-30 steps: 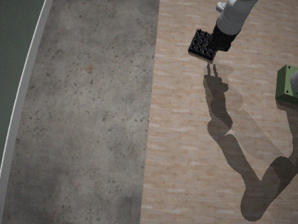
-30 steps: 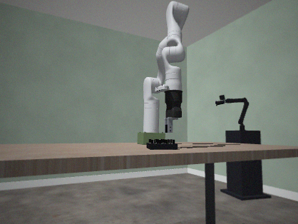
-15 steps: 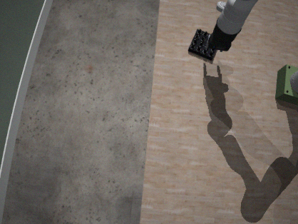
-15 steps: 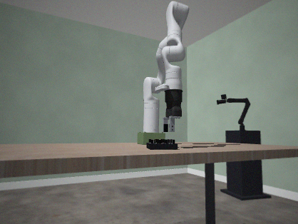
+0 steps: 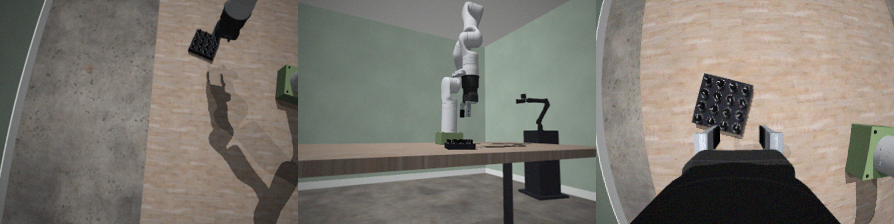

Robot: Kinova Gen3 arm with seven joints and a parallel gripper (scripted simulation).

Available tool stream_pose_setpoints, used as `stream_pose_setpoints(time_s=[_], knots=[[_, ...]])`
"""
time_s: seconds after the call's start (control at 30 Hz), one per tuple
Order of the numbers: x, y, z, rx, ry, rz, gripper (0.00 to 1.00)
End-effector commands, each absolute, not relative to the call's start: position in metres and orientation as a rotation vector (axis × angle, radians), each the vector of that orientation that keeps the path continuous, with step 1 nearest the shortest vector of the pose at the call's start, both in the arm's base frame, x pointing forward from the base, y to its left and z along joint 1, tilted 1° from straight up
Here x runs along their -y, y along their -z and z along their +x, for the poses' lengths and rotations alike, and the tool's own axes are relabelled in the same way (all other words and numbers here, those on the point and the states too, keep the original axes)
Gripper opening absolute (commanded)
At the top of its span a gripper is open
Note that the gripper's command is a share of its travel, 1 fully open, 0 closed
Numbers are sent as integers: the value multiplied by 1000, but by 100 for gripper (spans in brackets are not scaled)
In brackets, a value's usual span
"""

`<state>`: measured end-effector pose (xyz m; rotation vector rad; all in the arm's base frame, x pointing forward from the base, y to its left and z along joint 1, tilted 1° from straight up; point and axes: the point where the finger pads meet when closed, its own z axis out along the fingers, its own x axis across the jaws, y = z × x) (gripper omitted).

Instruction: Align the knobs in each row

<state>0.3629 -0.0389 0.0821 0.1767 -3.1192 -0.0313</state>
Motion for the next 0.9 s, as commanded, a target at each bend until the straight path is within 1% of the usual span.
stream_pose_setpoints(time_s=[0.0, 0.27, 0.87], knots=[[32, -101, 370, 3137, 35, 193, 100], [33, -131, 370, 3137, 36, 194, 100], [33, -133, 370, 3137, 36, 194, 100]])
